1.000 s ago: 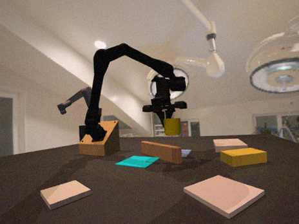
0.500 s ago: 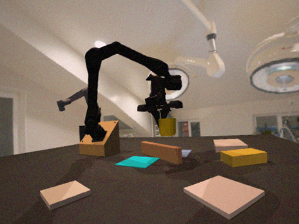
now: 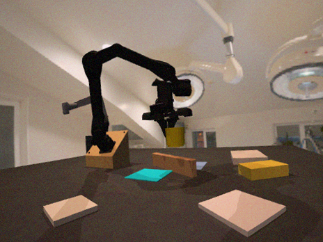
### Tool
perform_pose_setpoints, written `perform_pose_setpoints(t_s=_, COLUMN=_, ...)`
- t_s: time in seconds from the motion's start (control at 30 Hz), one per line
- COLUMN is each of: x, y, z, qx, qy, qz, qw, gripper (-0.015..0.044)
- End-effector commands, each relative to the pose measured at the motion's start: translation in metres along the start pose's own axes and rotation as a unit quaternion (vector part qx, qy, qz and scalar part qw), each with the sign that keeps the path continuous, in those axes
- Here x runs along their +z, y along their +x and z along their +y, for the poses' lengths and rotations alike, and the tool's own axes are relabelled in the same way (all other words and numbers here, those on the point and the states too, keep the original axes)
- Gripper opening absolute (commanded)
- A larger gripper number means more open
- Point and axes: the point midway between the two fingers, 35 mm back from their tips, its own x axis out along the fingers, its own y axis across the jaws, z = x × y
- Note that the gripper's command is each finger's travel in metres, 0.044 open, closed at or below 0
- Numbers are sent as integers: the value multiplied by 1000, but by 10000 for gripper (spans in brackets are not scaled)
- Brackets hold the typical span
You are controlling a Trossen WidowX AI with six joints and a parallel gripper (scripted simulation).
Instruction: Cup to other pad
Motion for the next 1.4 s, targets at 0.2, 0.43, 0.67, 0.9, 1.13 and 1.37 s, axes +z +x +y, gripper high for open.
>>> perform_pose_setpoints(t_s=0.2, x=18, y=0, z=-11, qx=-1, qy=-4, qz=-5, qw=1000, gripper=0)
perform_pose_setpoints(t_s=0.43, x=29, y=-1, z=-18, qx=-2, qy=-4, qz=-5, qw=1000, gripper=0)
perform_pose_setpoints(t_s=0.67, x=41, y=-1, z=-25, qx=-2, qy=-4, qz=-5, qw=1000, gripper=0)
perform_pose_setpoints(t_s=0.9, x=52, y=-1, z=-31, qx=-2, qy=-4, qz=-5, qw=1000, gripper=0)
perform_pose_setpoints(t_s=1.13, x=63, y=-2, z=-38, qx=-2, qy=-4, qz=-6, qw=1000, gripper=0)
perform_pose_setpoints(t_s=1.37, x=74, y=-2, z=-45, qx=-3, qy=-5, qz=-6, qw=1000, gripper=0)
